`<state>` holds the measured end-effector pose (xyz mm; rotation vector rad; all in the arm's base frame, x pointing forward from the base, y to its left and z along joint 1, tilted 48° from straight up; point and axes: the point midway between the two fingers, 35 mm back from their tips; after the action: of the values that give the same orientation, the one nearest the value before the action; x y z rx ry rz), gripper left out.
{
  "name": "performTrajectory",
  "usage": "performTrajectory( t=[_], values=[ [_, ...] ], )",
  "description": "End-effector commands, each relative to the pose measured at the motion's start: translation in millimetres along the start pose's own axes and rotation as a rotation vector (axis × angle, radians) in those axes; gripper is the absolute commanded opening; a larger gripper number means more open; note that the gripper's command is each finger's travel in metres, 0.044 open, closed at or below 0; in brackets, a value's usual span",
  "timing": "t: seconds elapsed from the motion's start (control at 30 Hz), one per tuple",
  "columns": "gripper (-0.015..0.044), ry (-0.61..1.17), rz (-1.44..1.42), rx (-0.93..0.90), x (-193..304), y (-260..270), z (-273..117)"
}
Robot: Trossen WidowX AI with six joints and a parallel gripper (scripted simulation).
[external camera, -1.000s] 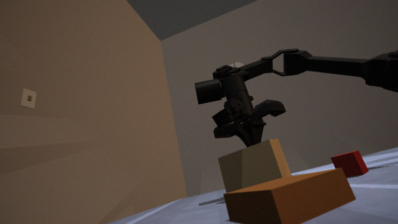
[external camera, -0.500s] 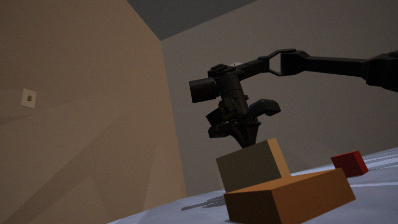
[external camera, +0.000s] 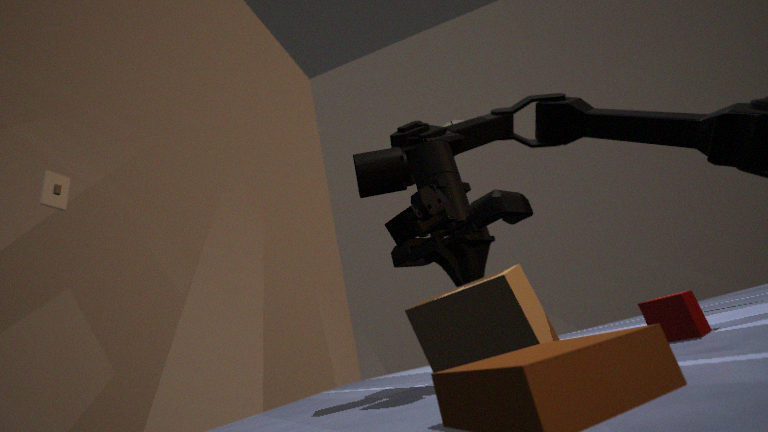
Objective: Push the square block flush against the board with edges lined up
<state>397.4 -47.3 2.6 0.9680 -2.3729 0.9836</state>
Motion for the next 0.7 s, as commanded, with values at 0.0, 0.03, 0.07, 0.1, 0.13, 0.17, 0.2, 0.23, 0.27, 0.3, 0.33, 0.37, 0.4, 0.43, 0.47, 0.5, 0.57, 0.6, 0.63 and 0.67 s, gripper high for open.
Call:
performTrajectory(
  t=[0.0,0.03,0.07,0.1,0.13,0.17,0.2,0.23,0.27,0.3,0.33,0.37,0.4,0.43,0.47,0.5,0.57,0.6,0.63,0.67],
  values=[
    [0.0000,0.000,-0.002,-0.003,-6.4,2.4,0.3],
    [0.0000,0.000,-0.002,-0.003,-7.5,2.5,0.3],
    [0.0000,0.000,-0.002,-0.003,-8.7,2.7,0.3],
    [0.0000,-0.001,-0.002,-0.003,-9.9,2.9,0.3],
    [0.0000,-0.001,-0.002,-0.003,-11.1,3.1,0.4],
    [0.0000,-0.001,-0.002,-0.003,-12.3,3.3,0.4],
    [0.0000,-0.001,-0.002,-0.003,-13.4,3.5,0.4],
    [0.0000,-0.001,-0.002,-0.003,-14.6,3.7,0.4],
    [0.0000,-0.001,-0.002,-0.002,-15.8,4.0,0.5],
    [0.0000,-0.001,-0.002,-0.002,-17.0,4.2,0.5],
    [0.0000,-0.001,-0.002,-0.002,-16.7,4.1,0.5],
    [0.0000,-0.001,-0.002,-0.002,-16.2,4.0,0.5],
    [0.0000,-0.001,-0.002,-0.002,-15.4,3.9,0.5],
    [0.0000,-0.001,-0.002,-0.002,-14.4,3.6,0.5],
    [0.0000,-0.001,-0.002,-0.003,-13.1,3.4,0.4],
    [0.0000,-0.001,-0.002,-0.003,-11.7,3.1,0.4],
    [0.0000,0.000,-0.002,-0.003,-8.5,2.5,0.4],
    [0.0000,0.000,-0.002,-0.003,-6.9,2.2,0.4],
    [0.0000,0.000,-0.002,-0.003,-5.3,1.9,0.4],
    [0.0000,0.000,-0.002,-0.003,-3.7,1.6,0.4]
  ],
)
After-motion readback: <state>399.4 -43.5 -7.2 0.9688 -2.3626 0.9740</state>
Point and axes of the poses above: the point midway between the two fingers, 35 mm back from their tips, its own z axis out along the fingers, its own y axis across the jaws, x = y × z, and after that the axes turned 5 degrees about z, right-handed
